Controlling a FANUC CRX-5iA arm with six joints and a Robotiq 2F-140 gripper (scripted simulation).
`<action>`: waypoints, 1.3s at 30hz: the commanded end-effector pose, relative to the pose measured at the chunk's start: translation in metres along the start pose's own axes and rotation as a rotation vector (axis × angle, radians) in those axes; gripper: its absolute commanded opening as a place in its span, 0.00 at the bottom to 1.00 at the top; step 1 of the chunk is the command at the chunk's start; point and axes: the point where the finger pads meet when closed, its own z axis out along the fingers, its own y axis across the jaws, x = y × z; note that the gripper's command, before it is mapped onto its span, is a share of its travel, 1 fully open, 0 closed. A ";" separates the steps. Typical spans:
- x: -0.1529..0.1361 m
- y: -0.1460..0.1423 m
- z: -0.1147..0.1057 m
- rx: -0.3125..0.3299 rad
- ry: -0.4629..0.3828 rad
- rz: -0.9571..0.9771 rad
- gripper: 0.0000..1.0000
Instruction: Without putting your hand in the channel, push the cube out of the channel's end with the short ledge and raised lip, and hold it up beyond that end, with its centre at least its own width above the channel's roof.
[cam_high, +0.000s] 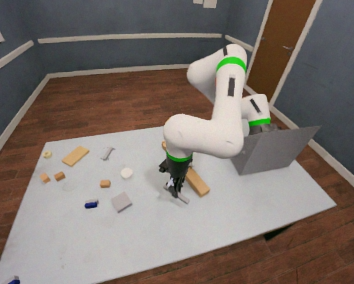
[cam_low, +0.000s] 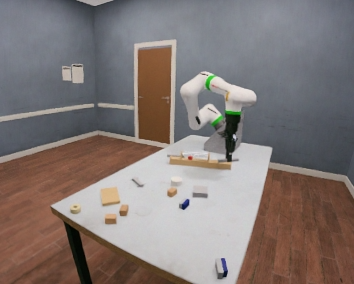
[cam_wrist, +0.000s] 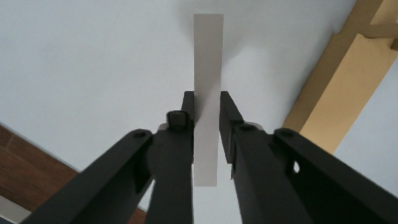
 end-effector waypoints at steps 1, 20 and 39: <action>0.000 -0.001 -0.001 0.002 0.001 0.000 0.10; -0.020 0.148 -0.003 0.003 0.000 0.338 0.10; -0.022 0.172 0.043 0.002 0.000 0.364 0.10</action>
